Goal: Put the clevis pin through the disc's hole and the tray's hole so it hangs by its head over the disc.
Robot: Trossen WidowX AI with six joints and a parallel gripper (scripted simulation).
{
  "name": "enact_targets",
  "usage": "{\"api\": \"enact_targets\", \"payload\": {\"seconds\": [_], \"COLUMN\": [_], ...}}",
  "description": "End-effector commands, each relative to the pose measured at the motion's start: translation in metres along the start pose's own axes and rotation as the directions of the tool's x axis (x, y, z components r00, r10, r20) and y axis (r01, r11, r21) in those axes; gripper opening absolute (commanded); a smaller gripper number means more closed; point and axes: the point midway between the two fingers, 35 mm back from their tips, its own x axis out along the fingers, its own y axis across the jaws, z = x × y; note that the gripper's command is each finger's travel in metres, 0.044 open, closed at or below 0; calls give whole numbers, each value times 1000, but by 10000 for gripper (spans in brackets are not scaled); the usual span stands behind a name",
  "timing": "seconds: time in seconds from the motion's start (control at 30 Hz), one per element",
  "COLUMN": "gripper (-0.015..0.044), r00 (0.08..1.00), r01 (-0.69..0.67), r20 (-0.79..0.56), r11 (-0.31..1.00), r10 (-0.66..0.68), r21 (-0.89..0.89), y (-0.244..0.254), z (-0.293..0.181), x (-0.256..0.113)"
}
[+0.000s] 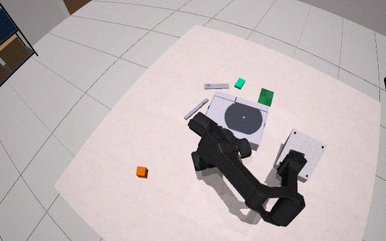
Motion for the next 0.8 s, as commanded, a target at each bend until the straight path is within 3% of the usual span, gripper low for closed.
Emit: {"api": "enact_targets", "payload": {"seconds": [0.0, 0.77], "gripper": [160, 160], "r00": [1000, 1000], "r01": [-2, -4], "r20": [-8, -9], "r11": [1000, 1000], "r10": [2, 4], "r21": [8, 8], "y": [0, -2], "z": [0, 0], "x": [3, 39]}}
